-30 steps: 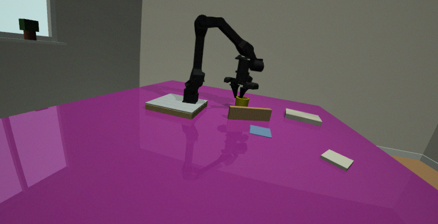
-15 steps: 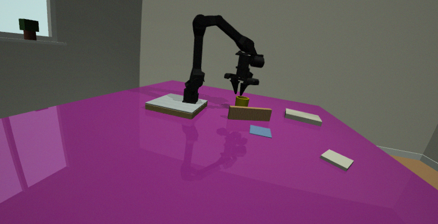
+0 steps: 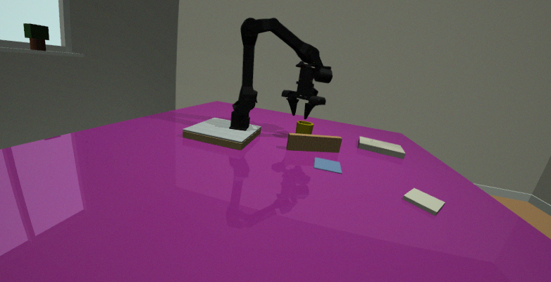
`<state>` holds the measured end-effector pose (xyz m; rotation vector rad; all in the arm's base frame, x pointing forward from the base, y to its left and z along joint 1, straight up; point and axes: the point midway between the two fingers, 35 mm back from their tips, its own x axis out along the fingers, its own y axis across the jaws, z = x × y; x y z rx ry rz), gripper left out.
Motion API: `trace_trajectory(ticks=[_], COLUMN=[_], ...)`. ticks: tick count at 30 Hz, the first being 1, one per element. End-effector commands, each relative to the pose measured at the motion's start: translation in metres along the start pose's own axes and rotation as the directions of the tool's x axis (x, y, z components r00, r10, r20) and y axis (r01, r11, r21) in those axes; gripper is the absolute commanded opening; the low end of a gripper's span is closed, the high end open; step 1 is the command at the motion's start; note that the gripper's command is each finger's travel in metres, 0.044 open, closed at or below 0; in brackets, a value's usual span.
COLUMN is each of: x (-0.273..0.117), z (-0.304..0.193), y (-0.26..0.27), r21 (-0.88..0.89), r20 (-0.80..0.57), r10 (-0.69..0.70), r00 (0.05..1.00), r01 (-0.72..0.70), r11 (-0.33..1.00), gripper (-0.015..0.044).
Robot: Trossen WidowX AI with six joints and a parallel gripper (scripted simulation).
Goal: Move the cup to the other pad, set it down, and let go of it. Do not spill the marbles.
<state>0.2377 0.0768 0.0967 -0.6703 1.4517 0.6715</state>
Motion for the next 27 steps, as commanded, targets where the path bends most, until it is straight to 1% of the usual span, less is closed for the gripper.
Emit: trace_trajectory(ticks=[1,3,4,21,27], x=[0.0,-0.003,-0.005,-0.062,-0.064], z=[0.0,0.0,0.001,-0.001,-0.002], y=[0.0,0.0,0.0,0.001,0.002], r21=[0.0,0.0,0.0,0.004,0.004], r20=[0.0,0.0,0.0,0.005,0.005], r10=[-0.001,-0.001,-0.001,-0.006,-0.006], r00=[1.0,1.0,1.0,1.0,1.0], r01=[0.001,0.001,0.001,0.006,0.006], r11=[1.0,1.0,1.0,1.0,1.0], gripper=[0.0383,0.0435,0.044,0.044,0.044])
